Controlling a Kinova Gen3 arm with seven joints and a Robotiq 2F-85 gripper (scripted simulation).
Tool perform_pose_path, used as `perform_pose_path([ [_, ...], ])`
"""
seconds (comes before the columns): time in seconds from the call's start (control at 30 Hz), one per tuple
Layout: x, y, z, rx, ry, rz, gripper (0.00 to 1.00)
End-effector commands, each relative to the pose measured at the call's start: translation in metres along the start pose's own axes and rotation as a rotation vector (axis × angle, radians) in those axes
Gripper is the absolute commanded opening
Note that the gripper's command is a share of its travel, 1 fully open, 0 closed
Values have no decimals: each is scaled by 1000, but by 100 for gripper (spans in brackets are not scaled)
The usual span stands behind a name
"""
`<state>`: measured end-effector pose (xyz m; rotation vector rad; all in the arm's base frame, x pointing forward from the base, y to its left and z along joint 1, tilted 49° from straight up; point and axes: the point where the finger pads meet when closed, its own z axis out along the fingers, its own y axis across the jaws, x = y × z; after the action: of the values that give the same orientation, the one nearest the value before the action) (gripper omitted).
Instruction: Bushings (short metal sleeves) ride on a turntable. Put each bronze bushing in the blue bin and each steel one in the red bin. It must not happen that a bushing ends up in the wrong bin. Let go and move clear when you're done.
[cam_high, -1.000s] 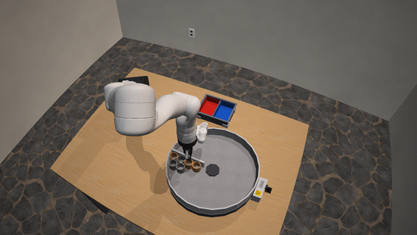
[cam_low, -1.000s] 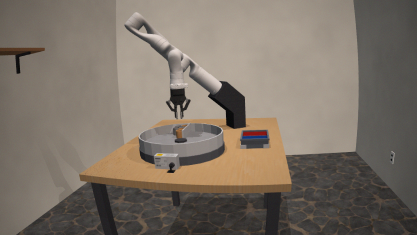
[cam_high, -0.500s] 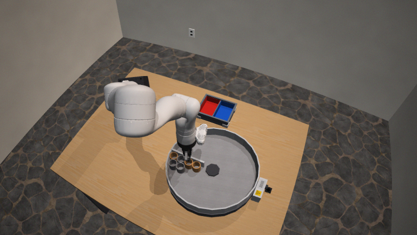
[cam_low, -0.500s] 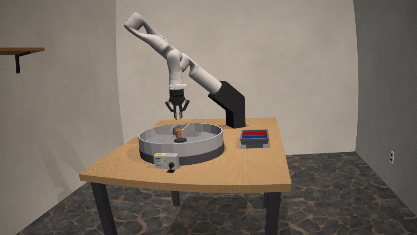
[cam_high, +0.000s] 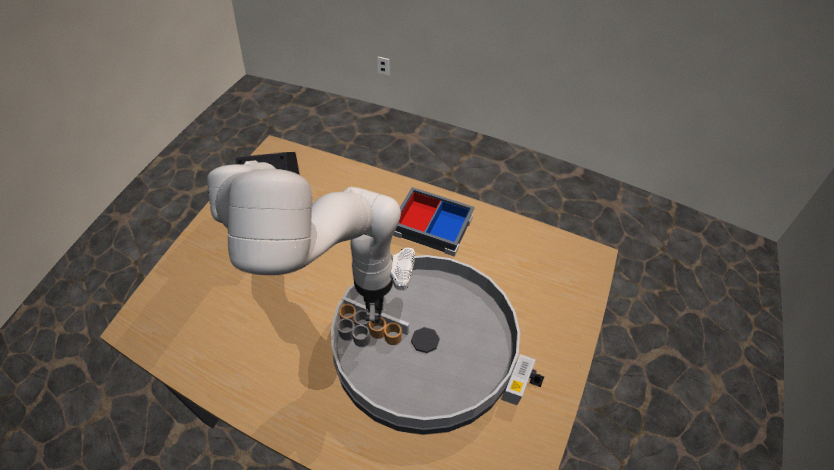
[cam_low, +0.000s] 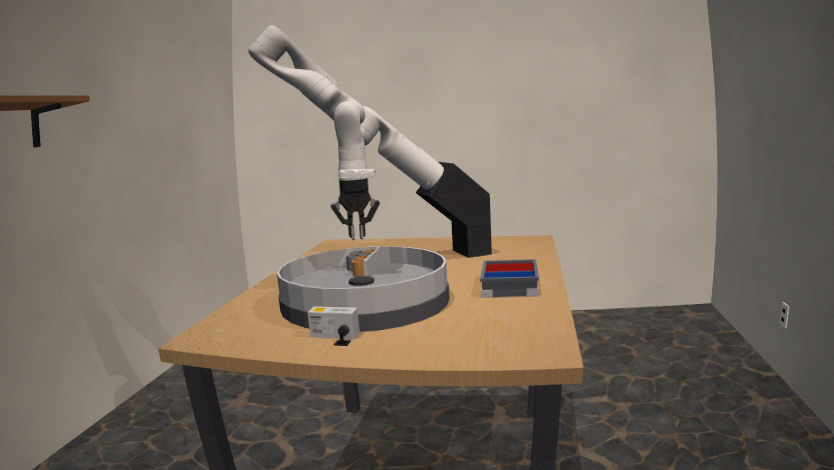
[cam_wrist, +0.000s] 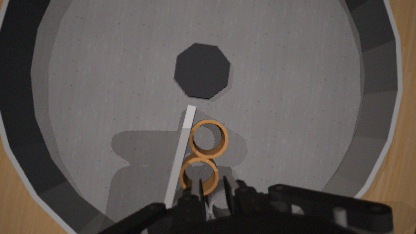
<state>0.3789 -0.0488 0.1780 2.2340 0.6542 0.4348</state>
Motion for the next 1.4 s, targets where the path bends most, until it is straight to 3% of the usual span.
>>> perform_pose_path([
  [0.0,0,0,0,0,1,0,18],
  [0.63,0,0,0,0,1,0,18],
  [1.37,-1,1,36,1,3,-8,18],
])
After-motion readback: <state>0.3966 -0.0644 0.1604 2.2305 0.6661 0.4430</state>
